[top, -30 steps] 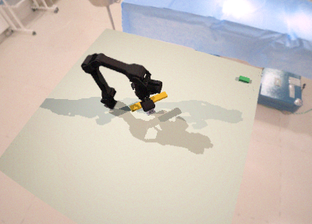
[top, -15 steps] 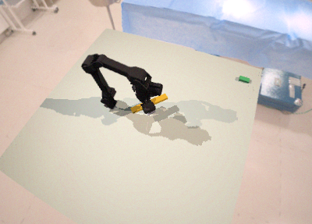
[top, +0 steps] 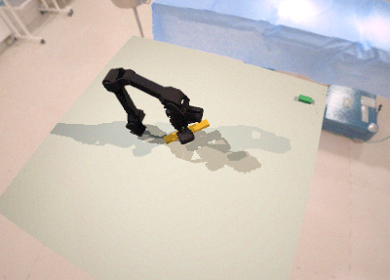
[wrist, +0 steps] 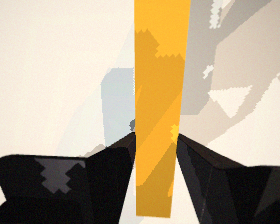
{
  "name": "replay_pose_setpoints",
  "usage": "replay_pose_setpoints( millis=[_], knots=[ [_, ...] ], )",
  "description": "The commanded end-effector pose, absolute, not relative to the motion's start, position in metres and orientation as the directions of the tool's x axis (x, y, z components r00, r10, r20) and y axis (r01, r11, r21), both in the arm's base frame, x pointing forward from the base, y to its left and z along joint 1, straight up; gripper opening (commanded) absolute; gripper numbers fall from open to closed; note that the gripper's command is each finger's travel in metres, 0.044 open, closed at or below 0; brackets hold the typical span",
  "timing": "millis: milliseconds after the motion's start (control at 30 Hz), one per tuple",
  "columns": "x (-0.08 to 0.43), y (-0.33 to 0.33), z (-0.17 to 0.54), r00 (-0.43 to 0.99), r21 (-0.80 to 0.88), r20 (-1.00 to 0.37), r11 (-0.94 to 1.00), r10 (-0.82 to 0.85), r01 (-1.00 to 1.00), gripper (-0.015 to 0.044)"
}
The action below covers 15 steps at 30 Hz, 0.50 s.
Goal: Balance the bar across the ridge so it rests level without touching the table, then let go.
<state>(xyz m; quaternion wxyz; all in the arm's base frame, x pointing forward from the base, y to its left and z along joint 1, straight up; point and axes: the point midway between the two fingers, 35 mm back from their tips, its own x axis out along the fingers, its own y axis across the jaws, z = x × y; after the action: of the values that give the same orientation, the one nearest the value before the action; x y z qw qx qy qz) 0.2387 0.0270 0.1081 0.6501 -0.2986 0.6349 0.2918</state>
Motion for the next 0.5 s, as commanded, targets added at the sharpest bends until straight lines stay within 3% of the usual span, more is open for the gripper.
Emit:
replay_pose_setpoints(
  millis=[0,467],
  knots=[
    [0.2378,0.0273,0.1063,0.020,-0.014,-1.000,0.649,0.002,-0.761,0.0000],
    [0.2378,0.0273,0.1068,0.020,-0.014,-1.000,0.649,0.002,-0.761,0.0000]
  ],
)
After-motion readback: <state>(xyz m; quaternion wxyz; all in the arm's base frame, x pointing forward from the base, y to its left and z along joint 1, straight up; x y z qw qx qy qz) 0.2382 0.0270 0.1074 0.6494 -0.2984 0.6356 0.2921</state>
